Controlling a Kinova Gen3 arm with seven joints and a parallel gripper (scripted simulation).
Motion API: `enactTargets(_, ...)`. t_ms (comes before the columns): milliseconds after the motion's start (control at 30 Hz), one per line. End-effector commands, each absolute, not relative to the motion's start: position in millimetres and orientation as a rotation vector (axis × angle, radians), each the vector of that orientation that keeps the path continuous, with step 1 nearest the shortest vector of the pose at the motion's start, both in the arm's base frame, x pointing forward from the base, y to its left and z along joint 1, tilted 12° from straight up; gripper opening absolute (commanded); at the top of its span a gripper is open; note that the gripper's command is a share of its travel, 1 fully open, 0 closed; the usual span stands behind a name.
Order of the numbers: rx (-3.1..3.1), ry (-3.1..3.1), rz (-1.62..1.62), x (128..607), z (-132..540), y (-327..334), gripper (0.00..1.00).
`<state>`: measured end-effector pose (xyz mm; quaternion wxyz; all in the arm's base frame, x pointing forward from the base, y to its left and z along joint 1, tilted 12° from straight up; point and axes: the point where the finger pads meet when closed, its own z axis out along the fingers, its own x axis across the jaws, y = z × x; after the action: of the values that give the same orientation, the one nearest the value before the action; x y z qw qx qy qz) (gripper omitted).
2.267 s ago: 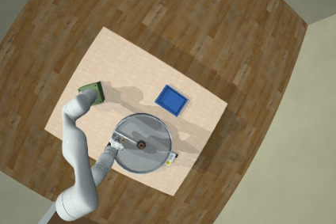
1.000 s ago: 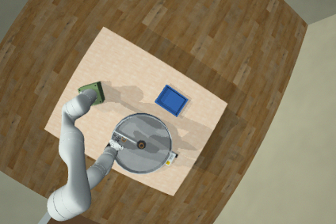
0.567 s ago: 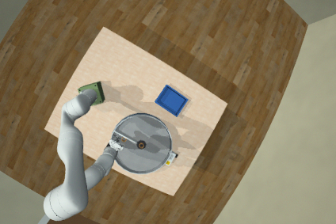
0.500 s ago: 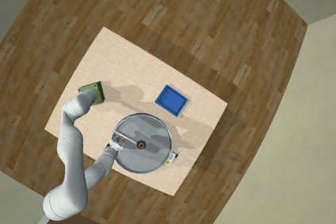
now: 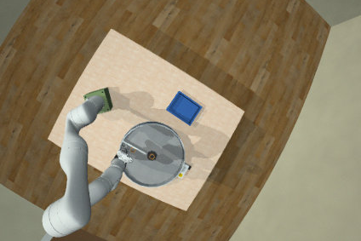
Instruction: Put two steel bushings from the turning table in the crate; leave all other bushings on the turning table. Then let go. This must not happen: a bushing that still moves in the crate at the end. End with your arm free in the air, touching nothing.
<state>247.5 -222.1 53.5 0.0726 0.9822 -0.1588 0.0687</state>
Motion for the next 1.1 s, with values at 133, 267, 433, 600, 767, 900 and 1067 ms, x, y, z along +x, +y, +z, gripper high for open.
enactTargets(133, 2.948, -0.48, 0.214, 248.1, 55.5, -223.0, 0.0)
enactTargets(267, 2.948, -0.48, 0.214, 248.1, 55.5, -223.0, 0.0)
enactTargets(433, 2.948, -0.48, 0.214, 247.3, 62.7, -221.6, 0.0)
enactTargets(600, 2.948, -0.48, 0.214, 247.3, 62.7, -221.6, 0.0)
enactTargets(767, 2.948, -0.48, 0.214, 247.3, 62.7, -221.6, 0.0)
enactTargets(900, 2.949, -0.479, 0.213, 246.9, 65.5, -221.0, 0.0)
enactTargets(1067, 2.949, -0.479, 0.213, 246.4, 69.9, -220.2, 0.0)
